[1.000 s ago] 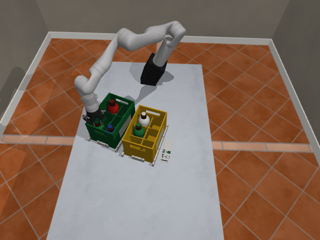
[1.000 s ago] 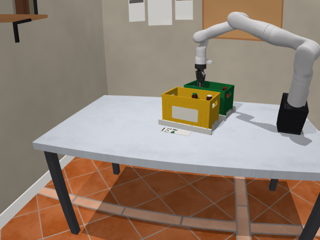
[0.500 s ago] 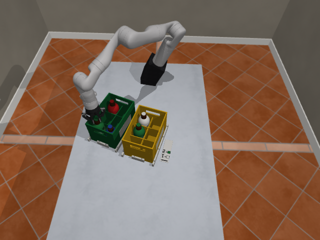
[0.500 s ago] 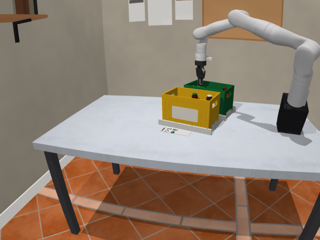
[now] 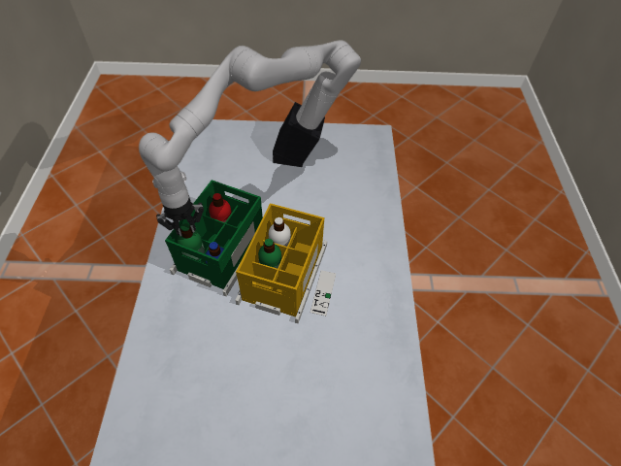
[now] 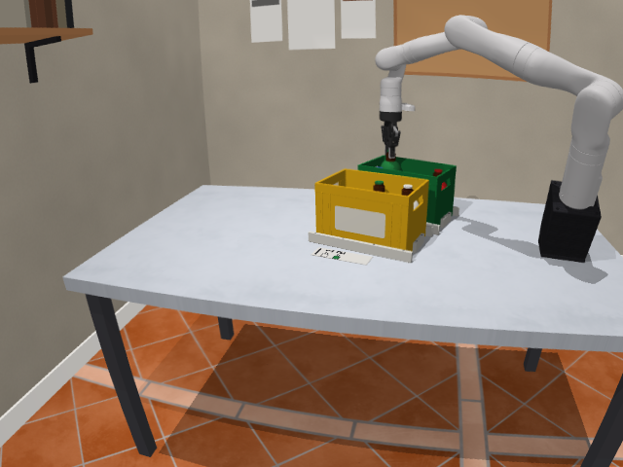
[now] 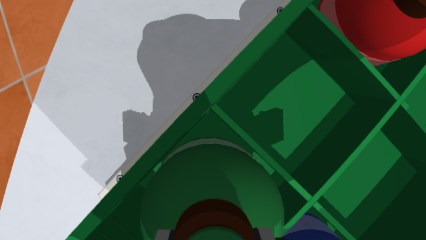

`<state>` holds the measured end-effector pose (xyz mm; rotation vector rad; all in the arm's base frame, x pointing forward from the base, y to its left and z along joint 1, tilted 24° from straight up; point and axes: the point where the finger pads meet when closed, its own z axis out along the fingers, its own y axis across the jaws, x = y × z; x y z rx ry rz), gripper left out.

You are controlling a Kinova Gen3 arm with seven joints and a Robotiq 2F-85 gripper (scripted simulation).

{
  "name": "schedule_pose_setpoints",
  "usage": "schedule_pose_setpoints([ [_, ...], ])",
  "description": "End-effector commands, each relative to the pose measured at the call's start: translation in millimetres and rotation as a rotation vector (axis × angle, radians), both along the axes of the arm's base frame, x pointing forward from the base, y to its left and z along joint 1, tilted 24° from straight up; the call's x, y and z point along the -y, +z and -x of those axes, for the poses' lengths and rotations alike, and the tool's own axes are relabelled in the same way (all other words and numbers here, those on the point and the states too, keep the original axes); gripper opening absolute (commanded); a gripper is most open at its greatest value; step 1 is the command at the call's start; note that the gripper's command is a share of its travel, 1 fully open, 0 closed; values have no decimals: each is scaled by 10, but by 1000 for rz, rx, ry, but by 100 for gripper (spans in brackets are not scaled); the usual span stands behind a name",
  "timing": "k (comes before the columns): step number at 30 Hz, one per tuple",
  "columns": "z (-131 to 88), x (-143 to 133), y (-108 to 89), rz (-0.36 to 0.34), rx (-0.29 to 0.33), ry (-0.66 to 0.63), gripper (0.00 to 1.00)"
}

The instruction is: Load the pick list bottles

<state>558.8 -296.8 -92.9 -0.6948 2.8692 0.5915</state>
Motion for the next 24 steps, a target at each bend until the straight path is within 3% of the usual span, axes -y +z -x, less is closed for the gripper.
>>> schedule_pose_setpoints([
  [1, -5, 28, 50, 2, 2, -1, 10],
  [24, 6, 155, 340, 2, 2, -1, 10],
])
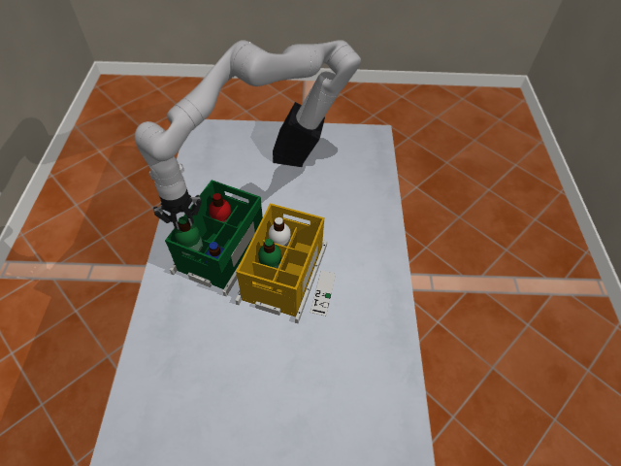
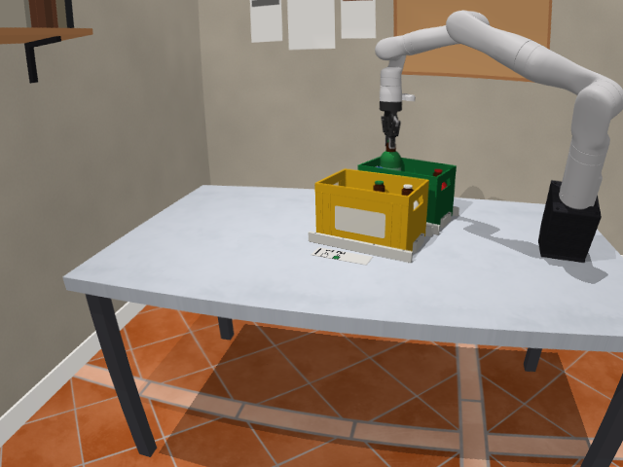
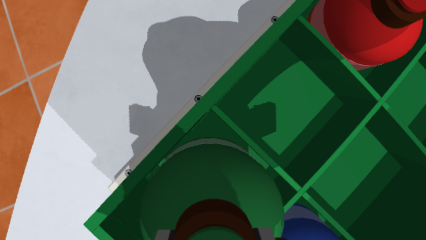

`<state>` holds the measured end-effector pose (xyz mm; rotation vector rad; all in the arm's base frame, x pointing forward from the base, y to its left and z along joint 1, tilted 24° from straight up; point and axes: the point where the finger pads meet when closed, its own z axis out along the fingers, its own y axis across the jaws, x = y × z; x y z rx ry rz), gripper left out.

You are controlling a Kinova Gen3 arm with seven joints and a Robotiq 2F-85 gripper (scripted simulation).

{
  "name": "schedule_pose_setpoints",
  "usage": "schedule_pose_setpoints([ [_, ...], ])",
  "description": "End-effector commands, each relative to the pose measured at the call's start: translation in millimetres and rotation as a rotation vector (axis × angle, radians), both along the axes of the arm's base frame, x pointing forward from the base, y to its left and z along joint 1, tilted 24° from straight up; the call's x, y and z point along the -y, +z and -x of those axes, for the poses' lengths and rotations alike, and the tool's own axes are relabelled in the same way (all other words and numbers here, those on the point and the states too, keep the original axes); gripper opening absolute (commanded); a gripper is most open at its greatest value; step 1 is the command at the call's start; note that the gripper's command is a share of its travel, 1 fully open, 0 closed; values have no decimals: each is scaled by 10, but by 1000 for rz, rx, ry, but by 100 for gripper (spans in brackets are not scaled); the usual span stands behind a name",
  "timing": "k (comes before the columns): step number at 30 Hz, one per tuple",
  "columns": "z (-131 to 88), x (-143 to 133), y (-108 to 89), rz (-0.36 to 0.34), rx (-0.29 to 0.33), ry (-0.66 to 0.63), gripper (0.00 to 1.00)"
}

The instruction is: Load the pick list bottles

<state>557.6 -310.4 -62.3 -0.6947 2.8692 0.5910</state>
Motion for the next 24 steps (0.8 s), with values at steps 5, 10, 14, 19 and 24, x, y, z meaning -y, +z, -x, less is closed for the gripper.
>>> schedule_pose_setpoints([
  [5, -2, 53, 111, 2, 2, -1, 10],
  [10, 1, 86, 187, 2, 2, -1, 10],
  [14, 2, 100, 218, 2, 2, -1, 10],
  [19, 6, 133, 294, 2, 2, -1, 10],
  [24, 9, 166, 370, 2, 2, -1, 10],
])
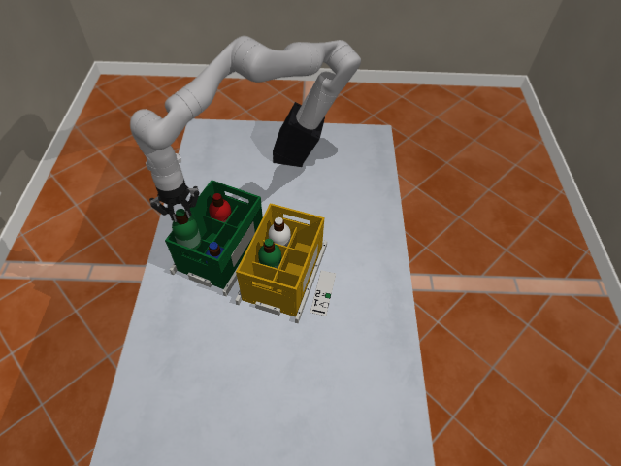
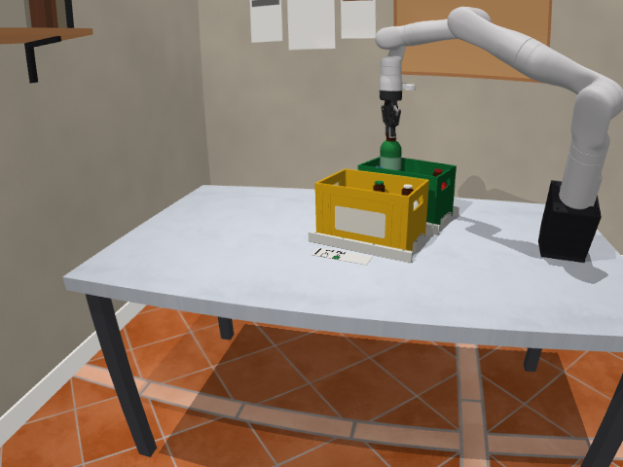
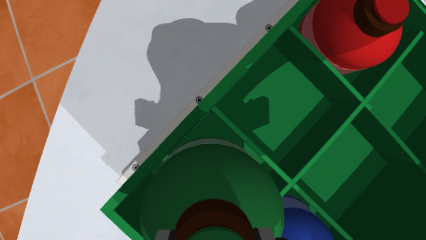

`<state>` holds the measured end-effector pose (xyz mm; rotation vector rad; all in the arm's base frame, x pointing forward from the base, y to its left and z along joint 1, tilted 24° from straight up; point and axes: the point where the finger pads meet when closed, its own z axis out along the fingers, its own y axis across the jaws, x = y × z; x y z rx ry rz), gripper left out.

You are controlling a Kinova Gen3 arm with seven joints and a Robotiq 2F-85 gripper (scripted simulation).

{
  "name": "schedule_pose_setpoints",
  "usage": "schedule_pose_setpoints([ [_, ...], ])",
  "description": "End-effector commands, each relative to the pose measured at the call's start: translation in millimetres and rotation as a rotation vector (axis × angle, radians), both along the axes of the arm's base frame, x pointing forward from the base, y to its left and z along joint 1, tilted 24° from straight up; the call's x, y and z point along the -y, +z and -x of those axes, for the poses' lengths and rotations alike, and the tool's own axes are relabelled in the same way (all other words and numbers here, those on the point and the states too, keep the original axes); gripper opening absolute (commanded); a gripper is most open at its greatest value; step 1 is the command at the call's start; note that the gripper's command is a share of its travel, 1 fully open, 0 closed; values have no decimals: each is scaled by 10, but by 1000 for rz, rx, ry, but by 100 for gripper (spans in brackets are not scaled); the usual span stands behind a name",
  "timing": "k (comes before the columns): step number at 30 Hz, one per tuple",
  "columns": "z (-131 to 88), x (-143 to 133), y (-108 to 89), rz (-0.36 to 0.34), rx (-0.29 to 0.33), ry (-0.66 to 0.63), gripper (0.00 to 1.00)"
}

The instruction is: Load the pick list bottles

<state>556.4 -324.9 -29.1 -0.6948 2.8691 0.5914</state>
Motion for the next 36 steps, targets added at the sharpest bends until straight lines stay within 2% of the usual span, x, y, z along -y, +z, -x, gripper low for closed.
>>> schedule_pose_setpoints([
  [1, -3, 28, 53, 2, 2, -1, 10],
  [36, 15, 236, 525, 2, 2, -1, 10],
])
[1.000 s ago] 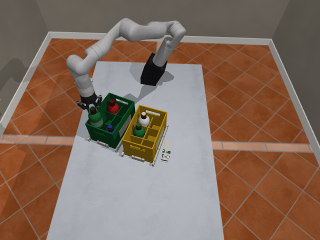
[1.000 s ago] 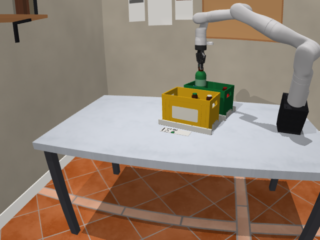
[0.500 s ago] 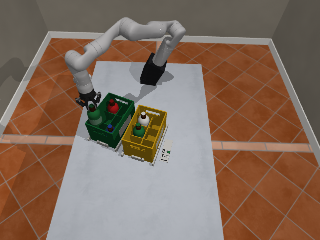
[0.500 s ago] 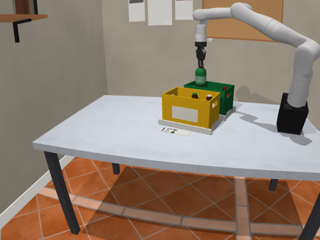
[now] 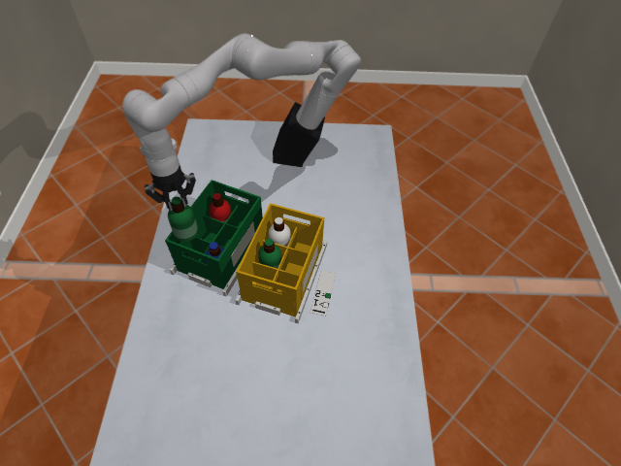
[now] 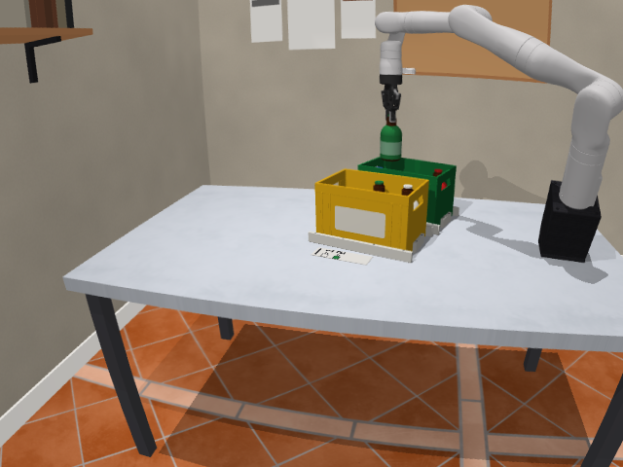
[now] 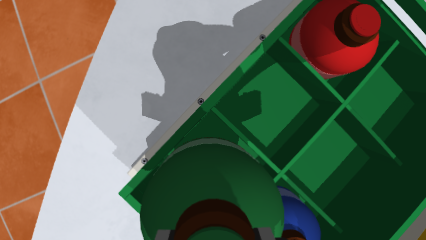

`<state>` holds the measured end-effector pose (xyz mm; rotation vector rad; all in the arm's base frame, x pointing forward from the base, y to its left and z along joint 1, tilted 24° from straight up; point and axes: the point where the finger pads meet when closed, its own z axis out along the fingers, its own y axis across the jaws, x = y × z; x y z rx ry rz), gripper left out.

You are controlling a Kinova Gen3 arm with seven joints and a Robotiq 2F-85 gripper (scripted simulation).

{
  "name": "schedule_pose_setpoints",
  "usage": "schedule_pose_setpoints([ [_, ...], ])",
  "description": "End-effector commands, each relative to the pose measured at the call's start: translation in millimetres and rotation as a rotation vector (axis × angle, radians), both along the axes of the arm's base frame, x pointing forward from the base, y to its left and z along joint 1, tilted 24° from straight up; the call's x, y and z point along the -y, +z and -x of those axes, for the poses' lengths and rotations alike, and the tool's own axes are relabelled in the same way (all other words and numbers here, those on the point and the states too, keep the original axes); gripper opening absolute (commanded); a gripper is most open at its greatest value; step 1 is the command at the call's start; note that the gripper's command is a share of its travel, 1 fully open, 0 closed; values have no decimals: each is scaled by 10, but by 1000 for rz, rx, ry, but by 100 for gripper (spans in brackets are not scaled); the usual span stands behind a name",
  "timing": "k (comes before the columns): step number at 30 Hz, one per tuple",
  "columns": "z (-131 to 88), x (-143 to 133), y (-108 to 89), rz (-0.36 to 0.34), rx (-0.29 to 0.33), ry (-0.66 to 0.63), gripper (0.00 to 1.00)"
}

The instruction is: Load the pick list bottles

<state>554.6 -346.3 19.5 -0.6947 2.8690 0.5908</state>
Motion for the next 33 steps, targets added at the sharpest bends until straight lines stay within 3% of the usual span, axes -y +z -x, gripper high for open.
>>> schedule_pose_setpoints([
  [1, -2, 28, 55, 2, 2, -1, 10],
  [14, 1, 58, 122, 2, 2, -1, 10],
  [33, -110, -234, 255, 2, 2, -1, 10],
])
